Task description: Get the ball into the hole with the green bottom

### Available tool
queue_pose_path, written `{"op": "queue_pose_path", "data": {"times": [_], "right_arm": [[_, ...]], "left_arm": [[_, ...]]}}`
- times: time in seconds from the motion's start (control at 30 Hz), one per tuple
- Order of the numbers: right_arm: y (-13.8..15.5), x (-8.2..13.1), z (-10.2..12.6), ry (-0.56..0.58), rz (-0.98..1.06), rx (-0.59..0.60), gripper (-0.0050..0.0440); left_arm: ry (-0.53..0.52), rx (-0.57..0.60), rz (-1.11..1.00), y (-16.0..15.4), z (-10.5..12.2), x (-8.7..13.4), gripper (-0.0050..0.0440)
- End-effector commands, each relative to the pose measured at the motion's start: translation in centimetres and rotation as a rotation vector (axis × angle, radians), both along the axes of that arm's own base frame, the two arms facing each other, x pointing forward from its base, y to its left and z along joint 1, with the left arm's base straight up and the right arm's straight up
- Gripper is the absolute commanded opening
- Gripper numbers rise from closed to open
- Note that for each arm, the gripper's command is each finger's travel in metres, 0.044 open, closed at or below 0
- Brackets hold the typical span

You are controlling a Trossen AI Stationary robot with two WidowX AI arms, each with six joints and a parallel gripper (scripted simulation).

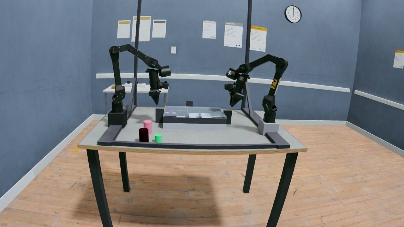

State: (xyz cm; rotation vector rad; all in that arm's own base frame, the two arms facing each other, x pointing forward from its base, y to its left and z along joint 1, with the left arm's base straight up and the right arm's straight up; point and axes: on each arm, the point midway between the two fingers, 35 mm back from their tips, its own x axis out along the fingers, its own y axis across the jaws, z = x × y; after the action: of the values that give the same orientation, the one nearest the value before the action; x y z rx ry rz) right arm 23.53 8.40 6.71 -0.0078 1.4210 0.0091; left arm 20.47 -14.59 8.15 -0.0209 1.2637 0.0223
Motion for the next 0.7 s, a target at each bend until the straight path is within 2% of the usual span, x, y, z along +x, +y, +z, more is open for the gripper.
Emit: {"op": "queue_pose_path", "data": {"times": [0.0, 0.03, 0.07, 0.2, 0.67], "right_arm": [[0.5, 0.6, 0.5, -0.026, 0.017, 0.005, 0.0180], [0.5, 0.5, 0.4, -0.019, 0.014, 0.008, 0.0180], [0.5, 0.3, 0.4, -0.011, 0.014, 0.010, 0.0180], [0.4, 0.3, 0.4, -0.011, 0.012, 0.010, 0.0180], [0.4, 0.4, 0.4, -0.013, 0.011, 0.009, 0.0180]], "left_arm": [[-0.005, 0.011, 0.007, 0.1, 0.0, -0.3, 0.0180], [-0.018, -0.004, 0.010, 0.0, 0.5, 0.1, 0.0180], [0.004, 0.000, -0.003, 0.0, -0.3, -0.1, 0.0180], [0.004, 0.000, -0.003, 0.0, -1.0, 0.1, 0.0180], [0.002, -0.002, -0.005, 0.0, -2.8, 0.8, 0.0180]]}}
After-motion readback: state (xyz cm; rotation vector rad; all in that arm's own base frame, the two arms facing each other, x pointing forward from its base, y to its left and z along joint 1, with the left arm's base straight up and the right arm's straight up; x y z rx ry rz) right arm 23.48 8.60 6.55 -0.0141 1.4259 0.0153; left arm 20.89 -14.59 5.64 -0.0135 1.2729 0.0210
